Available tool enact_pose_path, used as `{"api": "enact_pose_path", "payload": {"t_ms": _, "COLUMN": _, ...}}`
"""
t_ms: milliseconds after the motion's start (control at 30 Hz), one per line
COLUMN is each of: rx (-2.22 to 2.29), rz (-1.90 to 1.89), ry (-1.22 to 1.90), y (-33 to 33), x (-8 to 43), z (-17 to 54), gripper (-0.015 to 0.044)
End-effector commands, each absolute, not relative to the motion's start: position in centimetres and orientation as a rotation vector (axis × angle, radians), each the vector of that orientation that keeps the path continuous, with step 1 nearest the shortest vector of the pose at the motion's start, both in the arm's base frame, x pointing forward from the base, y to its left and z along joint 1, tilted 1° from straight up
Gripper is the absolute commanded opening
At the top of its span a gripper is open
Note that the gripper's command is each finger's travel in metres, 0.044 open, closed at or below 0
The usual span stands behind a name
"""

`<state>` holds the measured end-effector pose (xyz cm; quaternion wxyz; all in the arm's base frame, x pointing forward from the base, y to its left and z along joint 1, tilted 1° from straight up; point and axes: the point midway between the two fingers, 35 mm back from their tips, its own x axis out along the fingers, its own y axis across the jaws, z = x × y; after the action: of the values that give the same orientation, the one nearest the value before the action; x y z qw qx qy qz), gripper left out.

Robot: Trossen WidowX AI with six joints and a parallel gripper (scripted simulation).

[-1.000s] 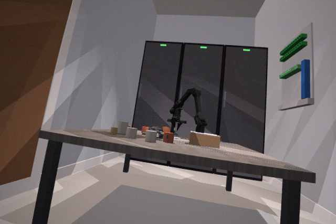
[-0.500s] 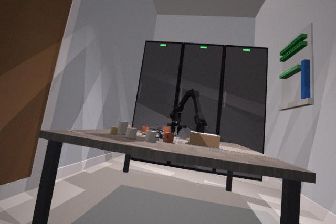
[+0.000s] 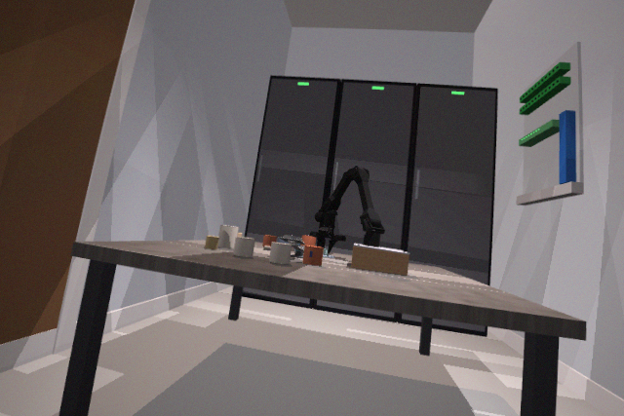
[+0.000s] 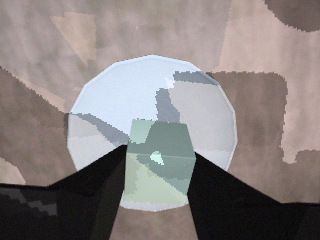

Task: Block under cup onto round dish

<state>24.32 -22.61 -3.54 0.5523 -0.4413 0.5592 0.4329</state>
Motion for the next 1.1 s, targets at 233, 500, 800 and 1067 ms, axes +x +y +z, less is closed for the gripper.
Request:
{"api": "enact_pose_path", "payload": {"t_ms": 233, "rx": -1.044, "rz": 1.023, "ry": 1.322, "y": -22.6, "x": 24.3, "z": -3.5, "gripper": 0.0236}}
{"api": "enact_pose_path", "payload": {"t_ms": 500, "rx": -1.043, "rz": 1.021, "ry": 1.323, "y": -22.6, "x": 24.4, "z": -2.9, "gripper": 0.0440}}
{"api": "enact_pose_path", "payload": {"t_ms": 800, "rx": -1.045, "rz": 1.030, "ry": 1.322, "y": -22.5, "x": 24.2, "z": 2.1, "gripper": 0.0440}}
{"api": "enact_pose_path", "payload": {"t_ms": 1067, "rx": -1.053, "rz": 1.016, "ry": 1.320, "y": -22.3, "x": 24.2, "z": 6.6, "gripper": 0.0440}}
